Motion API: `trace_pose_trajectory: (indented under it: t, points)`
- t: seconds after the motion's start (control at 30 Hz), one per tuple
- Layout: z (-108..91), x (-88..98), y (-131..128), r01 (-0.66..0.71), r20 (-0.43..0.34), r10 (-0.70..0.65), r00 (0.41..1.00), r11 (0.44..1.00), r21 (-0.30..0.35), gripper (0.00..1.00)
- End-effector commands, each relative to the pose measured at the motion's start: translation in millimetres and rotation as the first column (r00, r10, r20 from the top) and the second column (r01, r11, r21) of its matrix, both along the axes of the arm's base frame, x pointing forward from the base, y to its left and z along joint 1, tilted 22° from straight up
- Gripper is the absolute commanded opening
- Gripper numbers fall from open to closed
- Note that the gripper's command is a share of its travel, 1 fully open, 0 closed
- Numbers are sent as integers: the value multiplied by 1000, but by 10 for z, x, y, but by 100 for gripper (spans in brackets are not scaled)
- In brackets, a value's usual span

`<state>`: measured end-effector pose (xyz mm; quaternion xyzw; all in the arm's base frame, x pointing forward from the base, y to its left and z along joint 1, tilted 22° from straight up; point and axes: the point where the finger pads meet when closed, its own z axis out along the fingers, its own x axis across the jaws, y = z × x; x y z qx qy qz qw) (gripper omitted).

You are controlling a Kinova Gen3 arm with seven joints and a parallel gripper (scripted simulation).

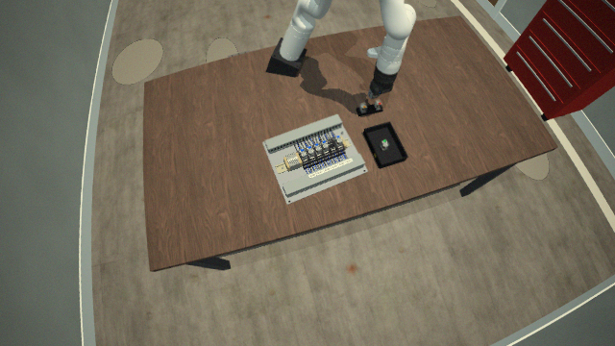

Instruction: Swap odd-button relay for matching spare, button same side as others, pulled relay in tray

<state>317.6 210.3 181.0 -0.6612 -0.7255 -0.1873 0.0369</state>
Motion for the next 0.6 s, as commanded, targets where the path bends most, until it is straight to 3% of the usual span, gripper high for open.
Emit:
trace_pose_trajectory:
  t: [0.0, 0.57]
  points:
    - [3, 3, -2, 8, -1, -8, 1000, 1000, 0, 0]
    - [4, 4, -2, 117, -38, -116, 993, 993, 19, 0]
